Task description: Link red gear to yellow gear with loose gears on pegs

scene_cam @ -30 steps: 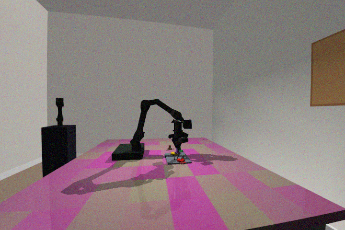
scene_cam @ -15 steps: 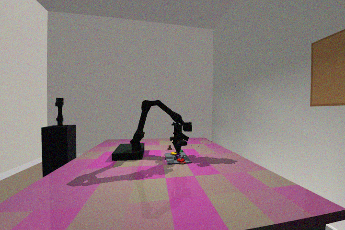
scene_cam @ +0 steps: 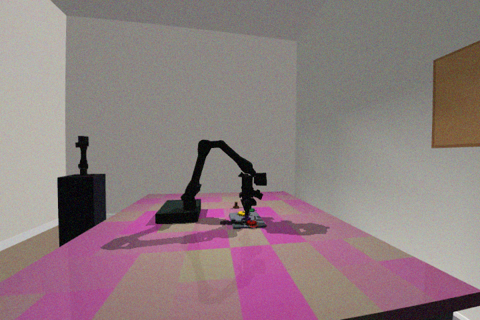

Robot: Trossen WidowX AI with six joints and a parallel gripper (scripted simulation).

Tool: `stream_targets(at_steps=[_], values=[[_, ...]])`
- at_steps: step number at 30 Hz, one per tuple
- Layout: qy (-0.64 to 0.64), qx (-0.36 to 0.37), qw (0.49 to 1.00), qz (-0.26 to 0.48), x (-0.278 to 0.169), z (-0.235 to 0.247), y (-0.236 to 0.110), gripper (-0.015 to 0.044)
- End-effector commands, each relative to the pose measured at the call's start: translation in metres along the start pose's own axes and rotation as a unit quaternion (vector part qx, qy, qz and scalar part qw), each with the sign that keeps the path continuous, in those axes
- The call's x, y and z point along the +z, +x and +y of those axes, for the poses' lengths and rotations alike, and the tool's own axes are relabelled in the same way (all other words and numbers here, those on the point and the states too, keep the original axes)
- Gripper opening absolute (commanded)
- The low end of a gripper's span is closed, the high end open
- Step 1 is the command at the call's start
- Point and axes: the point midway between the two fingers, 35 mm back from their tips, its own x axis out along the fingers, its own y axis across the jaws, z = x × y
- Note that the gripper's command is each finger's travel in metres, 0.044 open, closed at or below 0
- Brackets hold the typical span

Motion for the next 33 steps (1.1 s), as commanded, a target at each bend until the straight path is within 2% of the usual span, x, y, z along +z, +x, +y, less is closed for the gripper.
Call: stream_targets(at_steps=[1, 18, 25, 33], values=[[-0.02, -0.001, 1.0, 0.002, -0.0005, 0.0, 0.0009, 0.0], [-0.229, 0.0, 0.973, 0.002, -0.0009, -0.0003, 0.0031, 0.0], [-0.192, 0.0, 0.981, 0.002, -0.0004, 0.0003, 0.0039, 0.0], [-0.09, 0.0, 0.996, 0.002, -0.0012, 0.0007, 0.005, 0.0]])
